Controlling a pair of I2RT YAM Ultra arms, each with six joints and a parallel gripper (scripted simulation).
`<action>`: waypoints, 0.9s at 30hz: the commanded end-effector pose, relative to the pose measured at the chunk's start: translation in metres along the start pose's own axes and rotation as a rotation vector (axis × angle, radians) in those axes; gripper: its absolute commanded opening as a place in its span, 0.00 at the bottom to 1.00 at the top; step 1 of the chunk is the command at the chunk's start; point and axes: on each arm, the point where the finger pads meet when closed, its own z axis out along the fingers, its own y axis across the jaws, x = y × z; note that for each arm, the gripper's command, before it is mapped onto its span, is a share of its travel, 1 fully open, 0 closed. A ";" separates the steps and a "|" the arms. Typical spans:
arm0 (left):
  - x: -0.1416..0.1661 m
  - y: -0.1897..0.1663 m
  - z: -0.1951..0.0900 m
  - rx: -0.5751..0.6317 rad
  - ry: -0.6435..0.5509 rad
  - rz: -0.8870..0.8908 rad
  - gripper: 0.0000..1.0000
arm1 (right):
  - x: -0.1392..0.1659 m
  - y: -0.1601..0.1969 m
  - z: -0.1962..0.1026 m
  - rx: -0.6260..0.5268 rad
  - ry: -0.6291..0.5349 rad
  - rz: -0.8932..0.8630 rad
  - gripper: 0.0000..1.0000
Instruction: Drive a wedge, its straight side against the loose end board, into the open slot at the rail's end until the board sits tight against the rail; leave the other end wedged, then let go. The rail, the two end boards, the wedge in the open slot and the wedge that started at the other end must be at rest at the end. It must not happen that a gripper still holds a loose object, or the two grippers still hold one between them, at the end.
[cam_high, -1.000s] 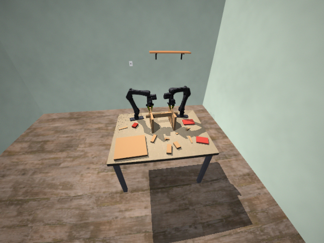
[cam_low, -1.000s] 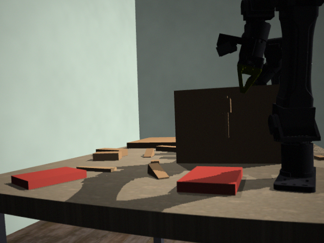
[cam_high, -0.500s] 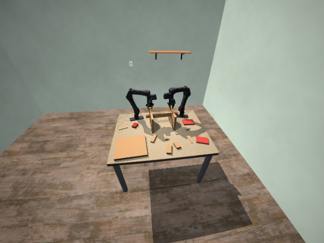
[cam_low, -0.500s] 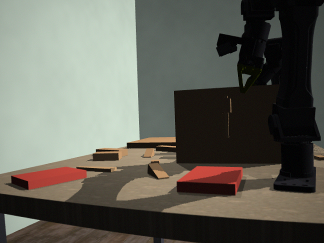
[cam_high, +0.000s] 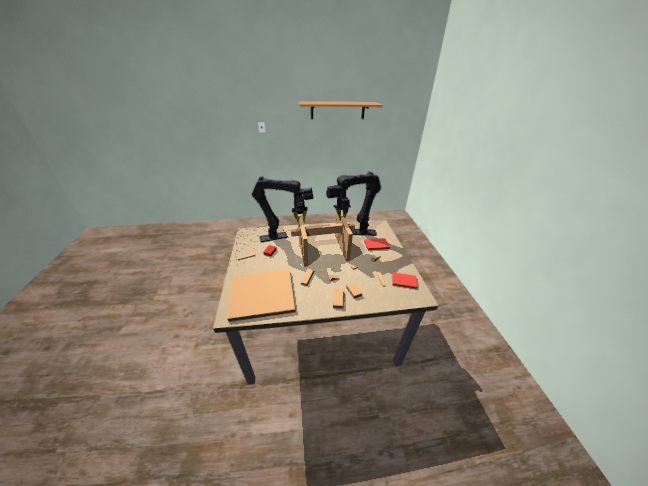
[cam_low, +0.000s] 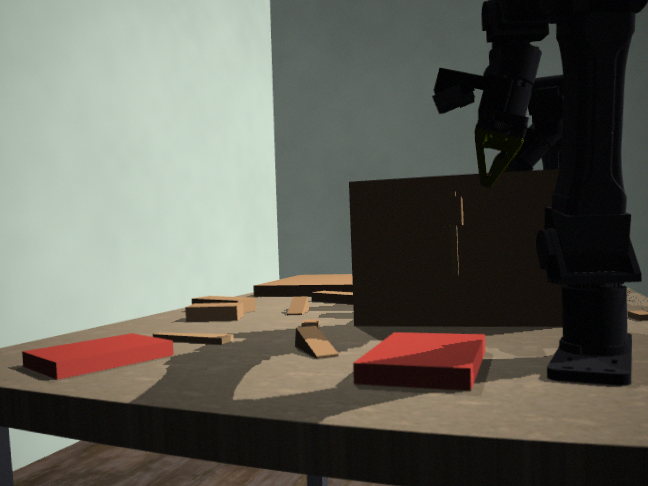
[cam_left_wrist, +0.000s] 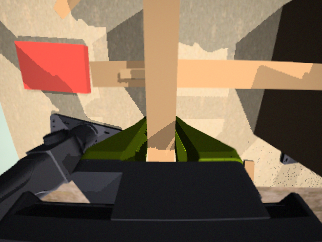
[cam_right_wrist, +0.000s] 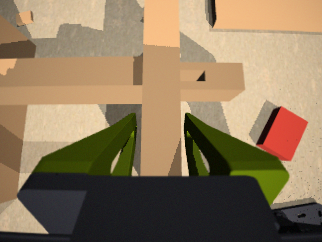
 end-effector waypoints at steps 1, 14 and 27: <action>-0.002 0.004 -0.004 0.019 -0.016 0.002 0.00 | -0.009 -0.001 -0.003 -0.006 -0.024 0.013 0.39; -0.002 0.004 -0.004 0.019 -0.016 0.002 0.00 | -0.008 -0.003 -0.003 -0.001 -0.023 0.007 0.39; -0.002 0.004 -0.004 0.019 -0.016 0.002 0.00 | -0.022 0.001 -0.016 0.003 -0.022 0.009 0.39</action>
